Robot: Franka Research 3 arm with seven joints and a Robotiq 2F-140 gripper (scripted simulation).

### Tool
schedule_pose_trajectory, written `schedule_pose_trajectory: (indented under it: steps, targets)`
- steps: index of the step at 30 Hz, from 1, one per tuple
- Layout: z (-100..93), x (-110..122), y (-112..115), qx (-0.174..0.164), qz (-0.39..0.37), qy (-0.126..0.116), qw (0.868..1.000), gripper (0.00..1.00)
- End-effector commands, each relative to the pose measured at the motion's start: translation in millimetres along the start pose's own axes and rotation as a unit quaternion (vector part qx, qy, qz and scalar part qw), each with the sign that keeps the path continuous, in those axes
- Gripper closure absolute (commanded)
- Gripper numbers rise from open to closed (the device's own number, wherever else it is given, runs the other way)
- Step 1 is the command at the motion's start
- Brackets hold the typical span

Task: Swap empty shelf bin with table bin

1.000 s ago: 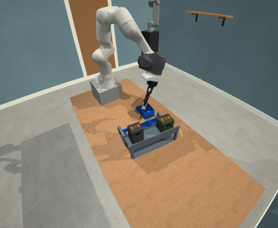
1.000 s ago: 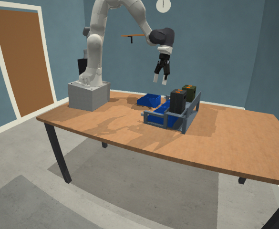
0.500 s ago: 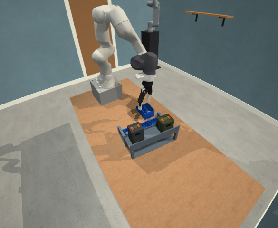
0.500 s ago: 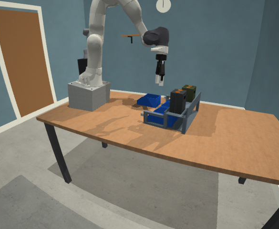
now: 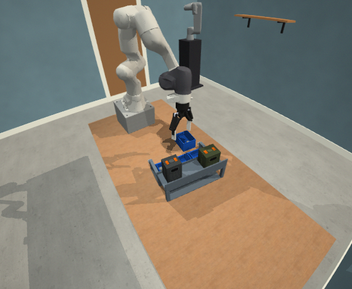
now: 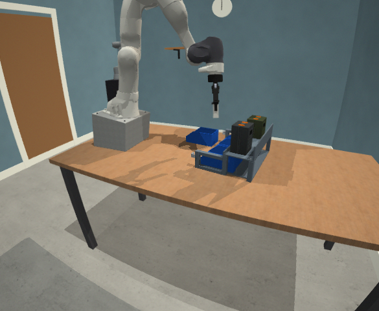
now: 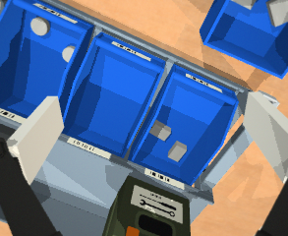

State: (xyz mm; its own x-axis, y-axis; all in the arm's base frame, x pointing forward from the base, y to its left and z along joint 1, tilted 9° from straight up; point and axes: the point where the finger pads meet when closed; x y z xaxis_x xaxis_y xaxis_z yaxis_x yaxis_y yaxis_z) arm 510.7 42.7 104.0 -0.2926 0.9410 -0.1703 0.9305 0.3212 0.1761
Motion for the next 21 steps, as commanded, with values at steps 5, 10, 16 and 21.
schedule_pose_trajectory:
  steps: [5,10,16,21]
  targets:
    - [-0.3,-5.0,5.3,-0.035,0.073,-0.006,0.997,0.00]
    - [0.8,-8.6,4.0,-0.050,0.103,-0.004,0.993,0.00]
    - [1.3,-10.3,3.5,-0.057,0.116,-0.003,0.992,0.00]
    - [2.2,-12.7,2.2,-0.070,0.141,0.000,0.988,0.00]
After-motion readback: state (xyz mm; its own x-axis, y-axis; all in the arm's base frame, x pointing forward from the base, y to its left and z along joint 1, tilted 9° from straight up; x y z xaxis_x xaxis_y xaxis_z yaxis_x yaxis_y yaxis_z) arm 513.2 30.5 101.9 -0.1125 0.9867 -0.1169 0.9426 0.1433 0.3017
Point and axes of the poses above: the point where the finger pads meet when closed, its own z axis out along the fingers, its own x axis across the jaws, y = z × x, and after that the axes turned 6 degrees about -z, right-handed
